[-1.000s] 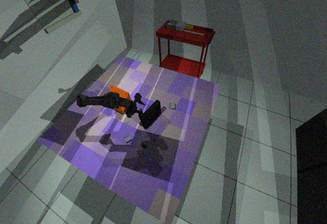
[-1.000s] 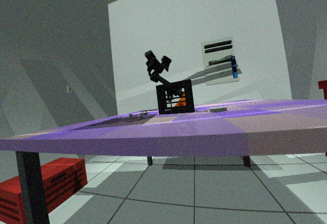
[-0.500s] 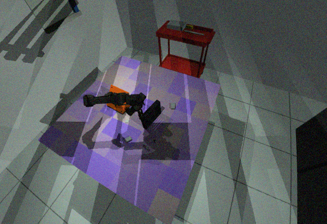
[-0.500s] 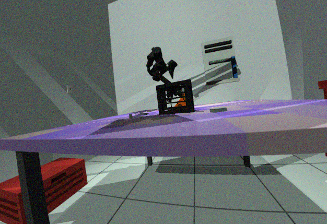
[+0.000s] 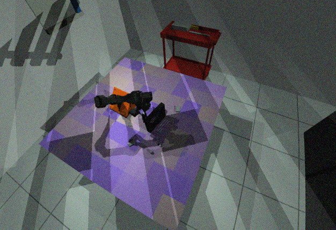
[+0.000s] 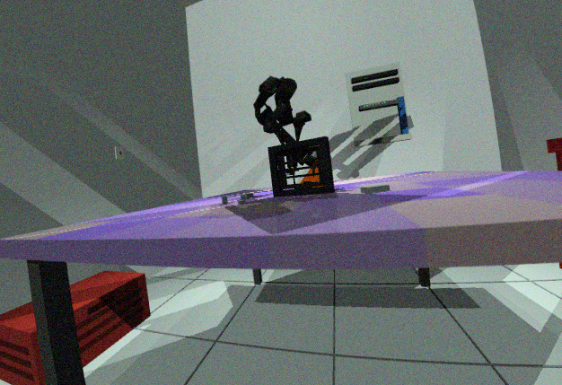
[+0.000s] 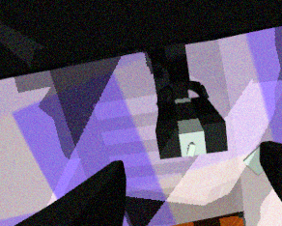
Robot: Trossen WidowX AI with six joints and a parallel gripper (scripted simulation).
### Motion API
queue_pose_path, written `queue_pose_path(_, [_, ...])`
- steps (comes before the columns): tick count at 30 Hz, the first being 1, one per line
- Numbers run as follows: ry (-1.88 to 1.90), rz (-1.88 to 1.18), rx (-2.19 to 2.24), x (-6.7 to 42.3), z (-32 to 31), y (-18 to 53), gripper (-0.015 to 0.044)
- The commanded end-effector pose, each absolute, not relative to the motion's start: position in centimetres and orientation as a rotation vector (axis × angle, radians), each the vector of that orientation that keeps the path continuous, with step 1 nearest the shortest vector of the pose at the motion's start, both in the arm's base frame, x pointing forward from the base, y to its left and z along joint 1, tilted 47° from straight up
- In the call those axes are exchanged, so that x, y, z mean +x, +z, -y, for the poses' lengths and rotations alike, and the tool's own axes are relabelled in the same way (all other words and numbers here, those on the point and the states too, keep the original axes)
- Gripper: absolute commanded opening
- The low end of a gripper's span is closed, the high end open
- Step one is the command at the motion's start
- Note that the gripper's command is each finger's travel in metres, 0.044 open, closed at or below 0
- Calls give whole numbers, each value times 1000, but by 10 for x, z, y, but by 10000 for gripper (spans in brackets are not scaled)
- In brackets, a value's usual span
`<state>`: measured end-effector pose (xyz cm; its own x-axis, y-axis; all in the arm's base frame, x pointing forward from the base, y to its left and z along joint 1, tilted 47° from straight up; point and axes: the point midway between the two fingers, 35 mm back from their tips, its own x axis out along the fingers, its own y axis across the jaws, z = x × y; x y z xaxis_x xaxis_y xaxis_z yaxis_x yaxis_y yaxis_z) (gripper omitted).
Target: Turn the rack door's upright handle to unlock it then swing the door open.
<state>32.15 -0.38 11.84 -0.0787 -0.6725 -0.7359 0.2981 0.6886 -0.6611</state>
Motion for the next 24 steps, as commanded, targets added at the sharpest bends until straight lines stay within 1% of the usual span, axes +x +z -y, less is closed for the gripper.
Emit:
queue_pose_path(1, [-866, -1463, -403, 321, 3, 118, 293])
queue_pose_path(24, [-867, -1464, -406, 320, 25, 97, 293])
